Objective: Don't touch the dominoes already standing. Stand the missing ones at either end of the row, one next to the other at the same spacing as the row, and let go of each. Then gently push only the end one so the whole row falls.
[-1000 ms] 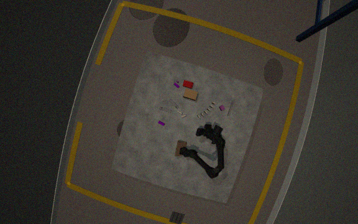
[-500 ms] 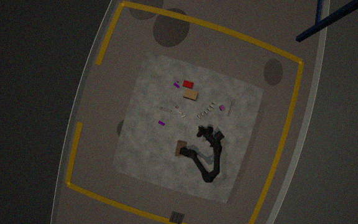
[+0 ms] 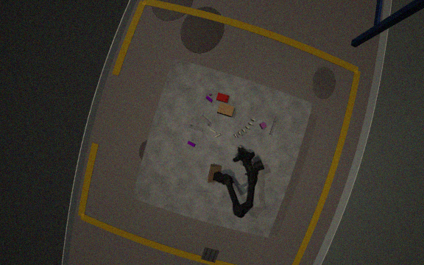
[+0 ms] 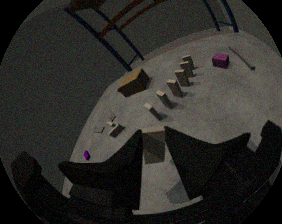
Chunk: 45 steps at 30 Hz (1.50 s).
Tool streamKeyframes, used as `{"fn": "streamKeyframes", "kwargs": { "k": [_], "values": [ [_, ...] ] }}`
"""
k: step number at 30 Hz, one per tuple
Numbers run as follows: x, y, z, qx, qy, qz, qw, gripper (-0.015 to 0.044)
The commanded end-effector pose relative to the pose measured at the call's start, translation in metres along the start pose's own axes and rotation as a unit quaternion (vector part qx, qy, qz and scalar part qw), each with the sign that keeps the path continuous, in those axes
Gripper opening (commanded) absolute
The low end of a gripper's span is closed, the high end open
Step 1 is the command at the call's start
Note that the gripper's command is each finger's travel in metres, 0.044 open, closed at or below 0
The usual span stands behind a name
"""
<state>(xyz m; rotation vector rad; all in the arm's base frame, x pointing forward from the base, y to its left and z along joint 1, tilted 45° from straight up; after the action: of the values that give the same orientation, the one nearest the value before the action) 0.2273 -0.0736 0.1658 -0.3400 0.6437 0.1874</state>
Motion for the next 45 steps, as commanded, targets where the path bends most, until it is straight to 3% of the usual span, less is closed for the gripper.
{"fn": "streamKeyframes", "kwargs": {
  "k": [1,20,45],
  "values": [
    [-0.005,-0.002,-0.001,-0.028,-0.042,-0.013,0.999,0.0107],
    [-0.036,0.006,-0.008,-0.254,-0.219,-0.104,0.936,0.0107],
    [-0.035,0.005,-0.01,-0.263,-0.223,-0.107,0.933,0.0107]
  ]
}}
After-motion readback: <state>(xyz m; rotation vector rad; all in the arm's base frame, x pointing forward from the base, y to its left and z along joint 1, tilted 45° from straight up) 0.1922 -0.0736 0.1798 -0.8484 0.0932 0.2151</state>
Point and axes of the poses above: the point midway between the two fingers, 35 mm back from their tips, its own x axis out along the fingers, its own y axis across the jaws, z = x × y, the point moved 3 cm from there along -x, back along the fingers, and after that the axes turned 3 degrees about -x, right-handed, at the moved point
